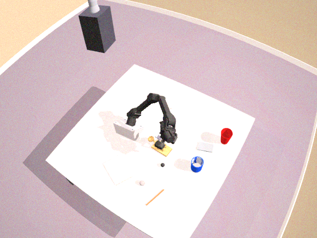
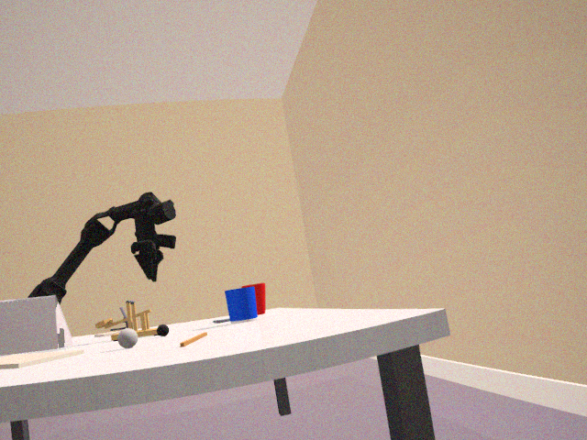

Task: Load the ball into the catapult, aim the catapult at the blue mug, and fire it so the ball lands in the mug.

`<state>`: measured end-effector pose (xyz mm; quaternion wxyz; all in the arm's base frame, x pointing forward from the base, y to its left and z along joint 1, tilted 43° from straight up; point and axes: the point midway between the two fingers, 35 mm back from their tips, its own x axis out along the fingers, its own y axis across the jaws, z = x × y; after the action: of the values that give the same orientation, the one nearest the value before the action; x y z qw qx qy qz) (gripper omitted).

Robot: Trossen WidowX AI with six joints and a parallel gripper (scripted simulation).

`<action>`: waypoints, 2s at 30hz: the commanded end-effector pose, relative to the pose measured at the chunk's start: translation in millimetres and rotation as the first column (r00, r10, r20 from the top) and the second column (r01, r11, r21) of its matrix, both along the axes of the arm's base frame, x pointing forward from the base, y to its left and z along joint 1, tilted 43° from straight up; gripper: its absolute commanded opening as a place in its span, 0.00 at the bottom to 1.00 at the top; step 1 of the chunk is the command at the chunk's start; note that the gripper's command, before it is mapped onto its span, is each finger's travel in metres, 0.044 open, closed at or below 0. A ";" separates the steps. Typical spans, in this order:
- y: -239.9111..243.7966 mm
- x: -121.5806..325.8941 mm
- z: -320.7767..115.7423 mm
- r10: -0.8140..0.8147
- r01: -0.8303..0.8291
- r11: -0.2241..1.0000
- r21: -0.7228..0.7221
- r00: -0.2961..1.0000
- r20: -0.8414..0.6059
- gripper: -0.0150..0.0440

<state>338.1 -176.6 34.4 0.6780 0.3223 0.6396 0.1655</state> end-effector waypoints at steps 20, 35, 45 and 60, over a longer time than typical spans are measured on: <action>-4.8 24.8 -135.4 0.050 -0.050 0.998 0.025 0.999 -0.010 0.76; 7.3 26.6 -149.5 0.050 -0.050 0.998 0.025 0.999 -0.010 0.76; 18.1 27.8 -161.7 0.050 -0.050 0.998 0.026 0.999 -0.009 0.76; 24.1 28.1 -168.2 0.050 -0.050 0.998 0.026 0.999 -0.009 0.51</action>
<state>367.2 -154.8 -131.7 0.6687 0.3124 0.6478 0.1886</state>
